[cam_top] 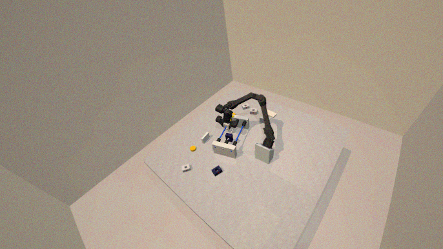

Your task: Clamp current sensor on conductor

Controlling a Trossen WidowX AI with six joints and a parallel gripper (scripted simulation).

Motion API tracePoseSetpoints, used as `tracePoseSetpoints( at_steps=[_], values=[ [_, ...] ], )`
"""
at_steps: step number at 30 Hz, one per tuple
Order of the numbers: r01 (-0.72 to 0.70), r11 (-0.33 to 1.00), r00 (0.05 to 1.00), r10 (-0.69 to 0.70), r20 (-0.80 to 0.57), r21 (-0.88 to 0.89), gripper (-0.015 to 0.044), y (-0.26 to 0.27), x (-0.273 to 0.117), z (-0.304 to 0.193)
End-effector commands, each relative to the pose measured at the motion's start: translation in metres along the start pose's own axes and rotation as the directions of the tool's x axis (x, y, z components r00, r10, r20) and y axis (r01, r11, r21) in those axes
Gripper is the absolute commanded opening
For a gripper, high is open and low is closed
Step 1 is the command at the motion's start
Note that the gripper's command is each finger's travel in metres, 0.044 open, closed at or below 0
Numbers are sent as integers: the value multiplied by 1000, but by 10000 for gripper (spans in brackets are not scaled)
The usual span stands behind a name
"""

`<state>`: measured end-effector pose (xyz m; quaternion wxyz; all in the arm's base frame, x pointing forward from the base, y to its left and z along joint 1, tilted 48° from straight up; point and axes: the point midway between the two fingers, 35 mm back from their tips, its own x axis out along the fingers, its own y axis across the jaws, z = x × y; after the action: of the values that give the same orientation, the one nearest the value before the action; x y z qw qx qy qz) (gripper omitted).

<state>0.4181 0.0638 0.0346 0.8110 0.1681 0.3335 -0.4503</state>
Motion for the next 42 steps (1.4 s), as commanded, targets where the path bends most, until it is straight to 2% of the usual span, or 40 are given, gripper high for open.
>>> tracePoseSetpoints(
  at_steps=[1, 4, 11, 20, 27, 42],
  values=[
    [2, 1000, 1000, -2, -1, -1, 268, 0, 0, 0],
    [2, 1000, 1000, -2, -1, -1, 268, 0, 0, 0],
    [2, 1000, 1000, -2, -1, -1, 440, 0, 0, 0],
    [-1, 1000, 1000, 1, -1, -1, 440, 0, -3, 0],
    [-77, 997, 997, 77, -5, -5, 440, -8, -98, -1],
    [-80, 997, 997, 80, -5, -6, 440, -9, -101, -1]
  ],
)
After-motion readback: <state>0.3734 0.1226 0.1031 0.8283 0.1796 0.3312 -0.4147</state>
